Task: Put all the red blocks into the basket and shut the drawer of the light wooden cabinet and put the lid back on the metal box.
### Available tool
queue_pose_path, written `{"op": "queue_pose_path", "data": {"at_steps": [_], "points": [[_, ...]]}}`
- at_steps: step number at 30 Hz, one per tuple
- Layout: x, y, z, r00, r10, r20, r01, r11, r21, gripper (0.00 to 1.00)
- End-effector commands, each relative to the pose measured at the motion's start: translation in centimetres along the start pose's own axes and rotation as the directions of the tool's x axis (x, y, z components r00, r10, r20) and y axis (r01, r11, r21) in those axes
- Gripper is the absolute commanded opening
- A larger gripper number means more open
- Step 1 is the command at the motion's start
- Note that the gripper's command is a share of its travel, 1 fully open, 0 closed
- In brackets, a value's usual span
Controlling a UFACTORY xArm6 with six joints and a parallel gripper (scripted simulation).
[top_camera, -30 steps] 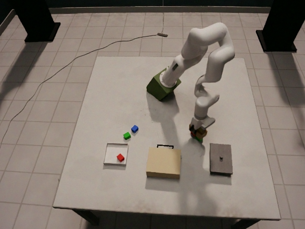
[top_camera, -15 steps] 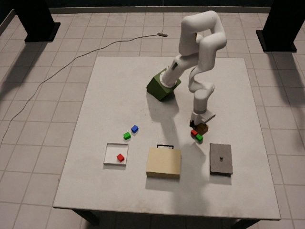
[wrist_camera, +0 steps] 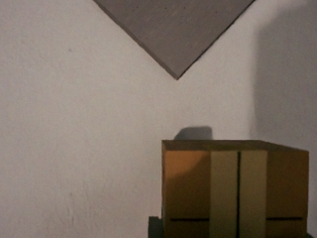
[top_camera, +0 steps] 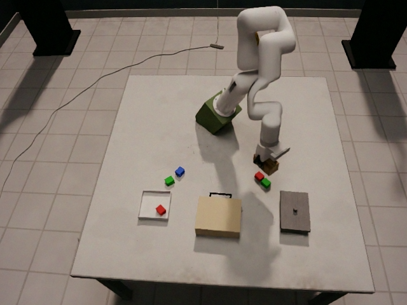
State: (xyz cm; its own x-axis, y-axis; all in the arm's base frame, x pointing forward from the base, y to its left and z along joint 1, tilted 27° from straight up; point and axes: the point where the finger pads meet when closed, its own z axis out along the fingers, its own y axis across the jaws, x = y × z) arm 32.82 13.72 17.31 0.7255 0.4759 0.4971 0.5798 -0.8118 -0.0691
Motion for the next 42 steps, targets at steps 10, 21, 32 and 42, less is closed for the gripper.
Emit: {"op": "queue_pose_path", "data": {"at_steps": [10,21,32,42], "points": [[0.3,-0.4,-0.7,0.999,0.005,0.046,-0.005,1.000,-0.014,0.62],[1.5,-5.8,-0.2,0.995,-0.069,0.066,0.070,0.997,-0.011,0.62],[2.3,-13.7,-0.4,0.985,-0.169,0.048,0.169,0.986,-0.006,0.62],[2.3,-13.7,-0.4,0.985,-0.169,0.048,0.169,0.986,-0.006,0.62]]}}
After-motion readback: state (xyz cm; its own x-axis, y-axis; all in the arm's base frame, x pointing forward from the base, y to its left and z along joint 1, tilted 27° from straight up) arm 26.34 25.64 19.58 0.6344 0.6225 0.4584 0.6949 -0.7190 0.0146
